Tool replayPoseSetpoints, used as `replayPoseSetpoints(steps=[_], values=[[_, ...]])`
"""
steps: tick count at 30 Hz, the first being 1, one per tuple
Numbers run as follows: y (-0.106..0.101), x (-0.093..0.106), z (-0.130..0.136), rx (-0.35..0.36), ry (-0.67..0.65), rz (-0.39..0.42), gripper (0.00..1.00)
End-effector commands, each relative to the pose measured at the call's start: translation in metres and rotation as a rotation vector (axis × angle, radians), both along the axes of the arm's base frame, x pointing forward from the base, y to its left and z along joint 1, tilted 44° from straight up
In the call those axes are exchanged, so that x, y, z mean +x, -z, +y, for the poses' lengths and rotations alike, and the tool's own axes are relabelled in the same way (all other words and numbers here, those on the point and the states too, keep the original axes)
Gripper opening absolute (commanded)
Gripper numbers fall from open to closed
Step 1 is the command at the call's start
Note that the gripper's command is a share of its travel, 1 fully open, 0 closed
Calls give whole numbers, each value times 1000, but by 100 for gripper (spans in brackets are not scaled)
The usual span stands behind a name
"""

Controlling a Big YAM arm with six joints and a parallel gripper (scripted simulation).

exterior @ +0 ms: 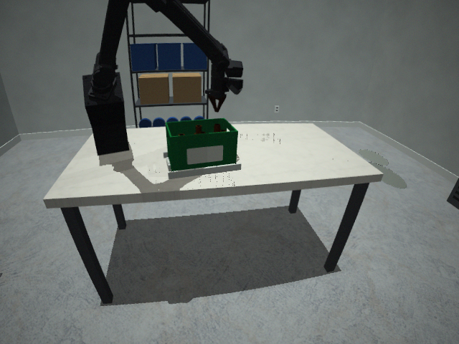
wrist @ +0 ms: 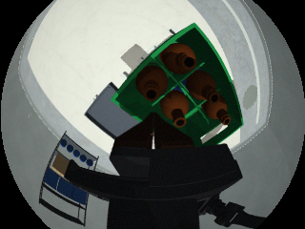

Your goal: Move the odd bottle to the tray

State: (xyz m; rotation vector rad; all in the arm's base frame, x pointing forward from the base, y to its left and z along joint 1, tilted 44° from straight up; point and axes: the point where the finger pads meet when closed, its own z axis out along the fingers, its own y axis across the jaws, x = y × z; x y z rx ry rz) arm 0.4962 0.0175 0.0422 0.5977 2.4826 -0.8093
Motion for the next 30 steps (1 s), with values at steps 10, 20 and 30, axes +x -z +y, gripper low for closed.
replayPoseSetpoints(steps=[10,20,30], values=[[-24,15,20,14,-19,-61,0],[-24,15,20,14,-19,-61,0],[-37,-40,-50,12,3,-28,0]])
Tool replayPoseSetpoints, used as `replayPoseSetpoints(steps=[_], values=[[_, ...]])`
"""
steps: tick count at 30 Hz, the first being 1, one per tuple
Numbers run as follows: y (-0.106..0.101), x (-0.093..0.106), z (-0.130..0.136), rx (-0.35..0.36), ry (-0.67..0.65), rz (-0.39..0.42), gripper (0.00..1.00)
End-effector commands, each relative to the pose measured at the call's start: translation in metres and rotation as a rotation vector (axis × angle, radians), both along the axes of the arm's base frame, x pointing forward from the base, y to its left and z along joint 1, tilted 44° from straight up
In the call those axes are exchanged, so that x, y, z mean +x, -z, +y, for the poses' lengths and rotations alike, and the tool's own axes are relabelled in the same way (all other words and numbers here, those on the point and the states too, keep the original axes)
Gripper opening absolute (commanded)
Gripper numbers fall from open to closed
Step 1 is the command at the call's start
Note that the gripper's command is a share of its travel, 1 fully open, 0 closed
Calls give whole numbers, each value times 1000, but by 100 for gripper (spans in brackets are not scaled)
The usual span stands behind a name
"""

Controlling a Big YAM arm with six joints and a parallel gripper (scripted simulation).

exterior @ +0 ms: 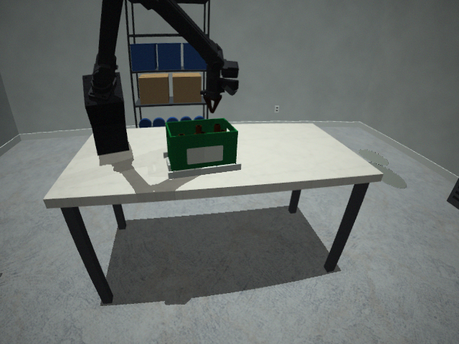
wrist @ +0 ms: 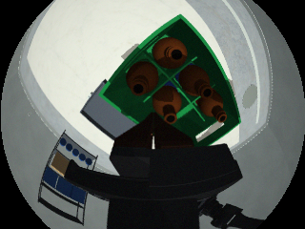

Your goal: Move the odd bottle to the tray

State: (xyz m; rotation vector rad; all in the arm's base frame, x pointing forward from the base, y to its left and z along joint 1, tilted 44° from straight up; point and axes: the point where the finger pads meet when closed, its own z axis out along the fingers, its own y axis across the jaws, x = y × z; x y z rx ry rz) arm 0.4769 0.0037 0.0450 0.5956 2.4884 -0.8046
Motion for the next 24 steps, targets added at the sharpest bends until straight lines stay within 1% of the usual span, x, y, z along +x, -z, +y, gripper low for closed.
replayPoseSetpoints(steps=[1,3,4,6,8,10,13,14,15,18,20,24], values=[[-34,-20,-36,7,5,-32,0],[-44,-53,-63,6,5,-31,0],[-44,-53,-63,6,5,-31,0],[-50,-85,-85,3,4,-32,0],[-51,-110,-100,-1,3,-32,0],[-52,-122,-106,-4,2,-33,0],[-52,-122,-102,-4,-11,-33,0],[-42,-122,-97,-5,-27,-3,0],[-48,-115,-97,-4,-27,-20,61],[-49,-114,-97,-4,-26,-23,61],[-59,-114,-97,-4,-25,-50,61],[-57,-115,-97,-4,-25,-42,61]])
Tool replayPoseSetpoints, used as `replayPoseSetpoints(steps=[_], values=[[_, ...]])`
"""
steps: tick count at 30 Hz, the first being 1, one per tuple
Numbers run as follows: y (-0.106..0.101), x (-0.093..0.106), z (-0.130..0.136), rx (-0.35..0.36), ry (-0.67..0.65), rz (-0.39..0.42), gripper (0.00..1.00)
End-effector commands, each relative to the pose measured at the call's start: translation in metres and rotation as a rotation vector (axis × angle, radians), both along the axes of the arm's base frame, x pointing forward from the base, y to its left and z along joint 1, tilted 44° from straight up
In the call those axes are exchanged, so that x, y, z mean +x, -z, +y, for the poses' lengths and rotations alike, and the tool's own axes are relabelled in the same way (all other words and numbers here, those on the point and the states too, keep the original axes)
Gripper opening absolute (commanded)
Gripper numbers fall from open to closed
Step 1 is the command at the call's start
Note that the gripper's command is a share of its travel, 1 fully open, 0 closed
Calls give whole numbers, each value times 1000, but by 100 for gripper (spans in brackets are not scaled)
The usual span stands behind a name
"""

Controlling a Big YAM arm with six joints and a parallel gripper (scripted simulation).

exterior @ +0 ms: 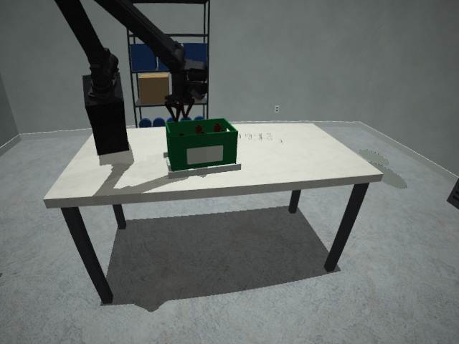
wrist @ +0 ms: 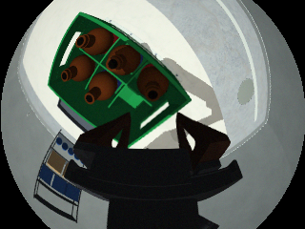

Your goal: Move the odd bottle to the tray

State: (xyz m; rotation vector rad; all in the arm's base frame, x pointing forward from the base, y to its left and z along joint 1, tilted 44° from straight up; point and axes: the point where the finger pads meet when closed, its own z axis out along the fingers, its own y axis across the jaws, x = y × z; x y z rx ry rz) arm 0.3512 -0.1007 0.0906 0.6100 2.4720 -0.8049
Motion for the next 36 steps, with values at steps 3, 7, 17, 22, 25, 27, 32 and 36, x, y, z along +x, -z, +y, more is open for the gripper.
replayPoseSetpoints(steps=[3,7,17,22,25,27,32,36], values=[[-12,11,7,-1,-34,-27,61],[-12,11,7,-1,-34,-27,61],[-12,11,7,-1,-34,-27,61],[-12,11,7,-1,-34,-27,61],[-12,11,7,-1,-34,-27,61],[-12,11,7,-1,-34,-28,61],[-7,10,3,-1,-26,-21,61],[2,5,-4,-1,-8,2,61]])
